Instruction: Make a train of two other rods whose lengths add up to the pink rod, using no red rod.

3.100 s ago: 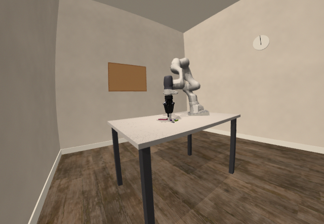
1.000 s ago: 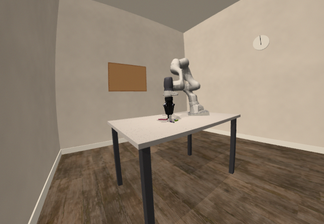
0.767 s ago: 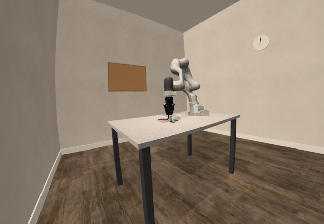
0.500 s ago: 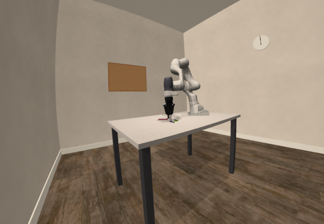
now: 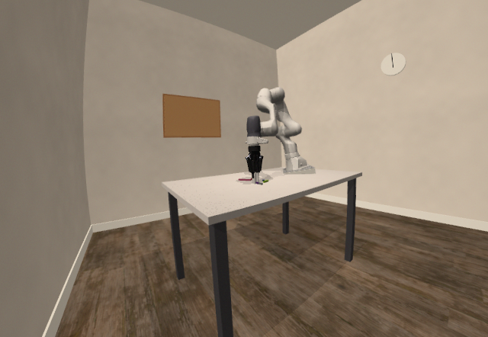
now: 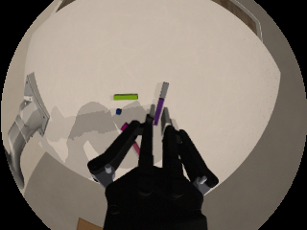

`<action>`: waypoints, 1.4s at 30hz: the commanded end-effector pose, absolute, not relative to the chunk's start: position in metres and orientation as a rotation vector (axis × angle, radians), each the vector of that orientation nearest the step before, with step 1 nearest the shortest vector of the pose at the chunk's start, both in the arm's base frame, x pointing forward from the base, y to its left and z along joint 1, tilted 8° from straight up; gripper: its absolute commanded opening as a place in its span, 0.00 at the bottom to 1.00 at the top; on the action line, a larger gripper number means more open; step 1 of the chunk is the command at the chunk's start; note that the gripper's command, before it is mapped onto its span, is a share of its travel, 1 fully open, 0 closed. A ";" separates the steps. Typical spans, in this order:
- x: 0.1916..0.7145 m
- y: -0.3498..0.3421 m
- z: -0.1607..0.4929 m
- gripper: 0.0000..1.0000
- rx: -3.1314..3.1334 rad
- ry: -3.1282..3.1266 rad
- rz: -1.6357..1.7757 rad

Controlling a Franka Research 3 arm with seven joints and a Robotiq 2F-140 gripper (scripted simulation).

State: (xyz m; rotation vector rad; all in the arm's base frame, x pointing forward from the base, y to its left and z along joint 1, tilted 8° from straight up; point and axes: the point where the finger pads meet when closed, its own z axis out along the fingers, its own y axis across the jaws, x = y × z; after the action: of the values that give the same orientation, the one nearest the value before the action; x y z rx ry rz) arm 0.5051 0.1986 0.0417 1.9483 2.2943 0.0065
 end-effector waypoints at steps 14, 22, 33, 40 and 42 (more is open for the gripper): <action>0.506 0.199 0.042 0.15 1.952 2.289 0.009; 0.504 0.201 0.059 0.15 1.952 2.289 0.009; 0.499 0.205 0.106 0.15 1.952 2.289 0.009; 0.497 0.206 0.127 0.15 1.952 2.289 0.009; 0.496 0.207 0.129 0.15 1.952 2.289 0.009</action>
State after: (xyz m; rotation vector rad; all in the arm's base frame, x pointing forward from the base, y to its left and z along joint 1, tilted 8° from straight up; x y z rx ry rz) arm 0.5028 0.2091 0.1276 1.9645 2.2645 0.0414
